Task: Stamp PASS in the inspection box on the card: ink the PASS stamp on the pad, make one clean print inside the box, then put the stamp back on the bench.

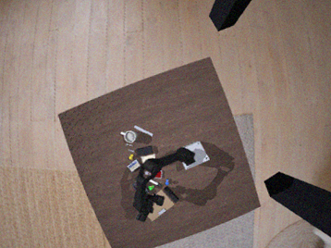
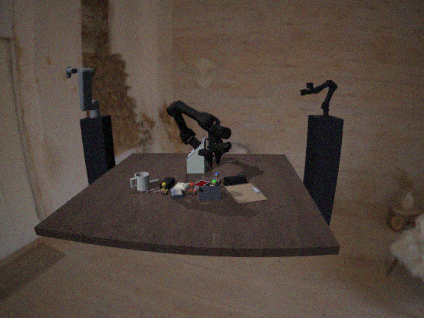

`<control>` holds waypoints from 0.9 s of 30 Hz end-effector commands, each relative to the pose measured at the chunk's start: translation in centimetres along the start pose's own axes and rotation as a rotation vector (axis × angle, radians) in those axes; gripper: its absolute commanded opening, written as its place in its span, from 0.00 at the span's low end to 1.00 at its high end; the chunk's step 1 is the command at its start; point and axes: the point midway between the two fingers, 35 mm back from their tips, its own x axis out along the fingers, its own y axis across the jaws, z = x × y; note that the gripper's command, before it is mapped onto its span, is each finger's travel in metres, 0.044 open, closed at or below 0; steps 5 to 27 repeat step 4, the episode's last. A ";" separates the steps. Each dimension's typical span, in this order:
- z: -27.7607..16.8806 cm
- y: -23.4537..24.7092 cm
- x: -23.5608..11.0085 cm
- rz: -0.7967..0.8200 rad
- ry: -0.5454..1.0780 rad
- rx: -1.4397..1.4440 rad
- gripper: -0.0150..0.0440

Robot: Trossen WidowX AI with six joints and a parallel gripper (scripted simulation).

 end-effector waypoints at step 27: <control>0.0 0.0 0.0 0.000 0.000 0.000 0.69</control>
